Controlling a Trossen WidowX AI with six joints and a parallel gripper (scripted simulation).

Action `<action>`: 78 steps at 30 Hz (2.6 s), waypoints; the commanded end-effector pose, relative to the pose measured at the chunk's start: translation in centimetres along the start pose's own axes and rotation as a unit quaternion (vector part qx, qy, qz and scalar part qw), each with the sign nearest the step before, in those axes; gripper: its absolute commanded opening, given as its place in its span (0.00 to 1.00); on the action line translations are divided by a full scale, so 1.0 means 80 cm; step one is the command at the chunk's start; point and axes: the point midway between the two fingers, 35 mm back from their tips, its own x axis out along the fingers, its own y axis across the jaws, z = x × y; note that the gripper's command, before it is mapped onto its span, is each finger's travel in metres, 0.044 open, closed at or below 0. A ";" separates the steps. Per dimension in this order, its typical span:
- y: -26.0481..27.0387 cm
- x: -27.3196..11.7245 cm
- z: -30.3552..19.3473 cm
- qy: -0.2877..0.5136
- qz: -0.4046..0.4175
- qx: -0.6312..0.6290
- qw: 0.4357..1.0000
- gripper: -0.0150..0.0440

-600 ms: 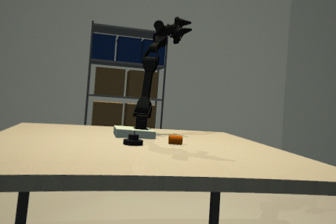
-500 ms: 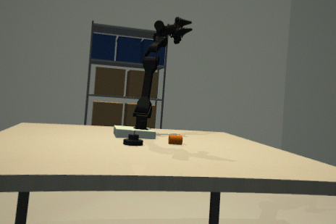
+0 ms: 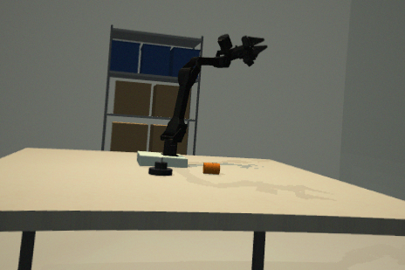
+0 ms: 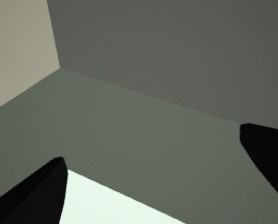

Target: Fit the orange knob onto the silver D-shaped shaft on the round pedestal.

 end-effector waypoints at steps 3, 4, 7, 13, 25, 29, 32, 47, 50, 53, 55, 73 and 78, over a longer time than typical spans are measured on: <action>0.031 0.068 0.104 -0.051 -0.011 -0.180 0.982 1.00; 0.038 0.076 0.120 -0.062 -0.014 -0.203 0.977 1.00; 0.061 0.096 0.170 -0.098 -0.024 -0.262 0.960 1.00; 0.122 0.118 0.269 -0.185 -0.048 -0.354 0.915 1.00; 0.280 0.085 0.445 -0.388 -0.108 -0.439 0.803 1.00; 0.332 0.048 0.495 -0.462 -0.131 -0.430 0.764 1.00; 0.370 0.013 0.528 -0.517 -0.148 -0.412 0.735 1.00; 0.481 -0.252 0.611 -0.762 -0.215 -0.151 0.592 1.00; 0.481 -0.299 0.608 -0.787 -0.220 -0.081 0.571 1.00; 0.482 -0.299 0.609 -0.788 -0.220 -0.077 0.570 1.00; 0.488 -0.295 0.611 -0.788 -0.219 -0.077 0.570 1.00; 0.483 -0.308 0.649 -0.788 -0.220 -0.077 0.570 1.00; 0.482 -0.311 0.659 -0.788 -0.220 -0.077 0.570 1.00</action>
